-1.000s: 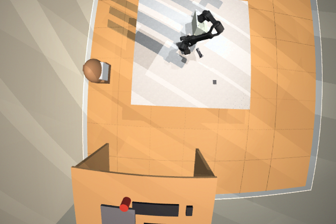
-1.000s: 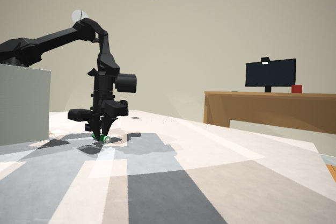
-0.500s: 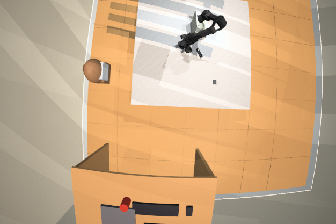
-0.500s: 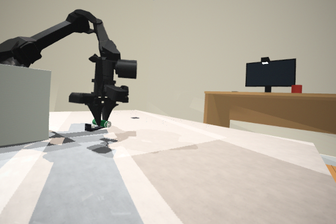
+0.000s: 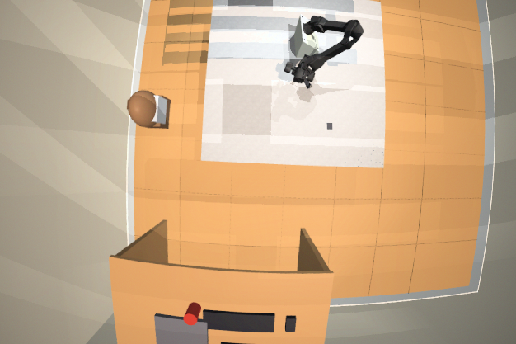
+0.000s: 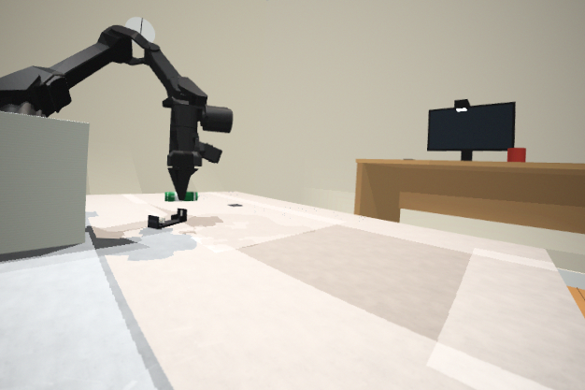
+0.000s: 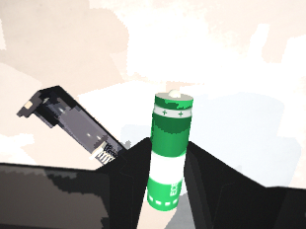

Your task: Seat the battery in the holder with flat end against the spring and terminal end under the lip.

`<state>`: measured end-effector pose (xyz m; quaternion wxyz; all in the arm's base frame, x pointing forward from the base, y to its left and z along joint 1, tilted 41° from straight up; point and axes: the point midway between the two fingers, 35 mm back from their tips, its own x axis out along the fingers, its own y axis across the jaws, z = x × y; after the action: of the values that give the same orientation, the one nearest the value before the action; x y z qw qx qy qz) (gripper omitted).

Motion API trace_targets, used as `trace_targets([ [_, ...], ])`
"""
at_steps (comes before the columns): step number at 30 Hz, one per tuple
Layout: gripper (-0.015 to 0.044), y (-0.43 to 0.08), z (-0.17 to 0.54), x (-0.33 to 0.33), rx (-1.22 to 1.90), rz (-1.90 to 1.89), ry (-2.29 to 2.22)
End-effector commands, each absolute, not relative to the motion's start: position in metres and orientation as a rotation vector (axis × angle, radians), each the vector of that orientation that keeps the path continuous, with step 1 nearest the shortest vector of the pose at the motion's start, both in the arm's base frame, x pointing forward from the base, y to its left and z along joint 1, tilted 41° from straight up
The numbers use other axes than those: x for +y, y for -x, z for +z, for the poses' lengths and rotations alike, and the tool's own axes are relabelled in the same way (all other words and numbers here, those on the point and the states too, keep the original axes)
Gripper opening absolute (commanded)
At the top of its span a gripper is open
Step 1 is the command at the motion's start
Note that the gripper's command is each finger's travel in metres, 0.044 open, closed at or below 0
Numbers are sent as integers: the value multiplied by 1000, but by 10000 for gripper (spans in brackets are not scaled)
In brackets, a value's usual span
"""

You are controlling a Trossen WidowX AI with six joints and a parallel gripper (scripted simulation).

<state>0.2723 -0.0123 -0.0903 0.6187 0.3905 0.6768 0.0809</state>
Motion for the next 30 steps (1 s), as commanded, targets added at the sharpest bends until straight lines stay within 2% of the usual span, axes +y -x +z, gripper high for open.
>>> trace_targets([
  [1,66,-278,-67,9,1478,422,-661],
  [9,66,-284,-30,45,1289,756,-254],
  [30,66,-291,-49,56,1192,702,-285],
])
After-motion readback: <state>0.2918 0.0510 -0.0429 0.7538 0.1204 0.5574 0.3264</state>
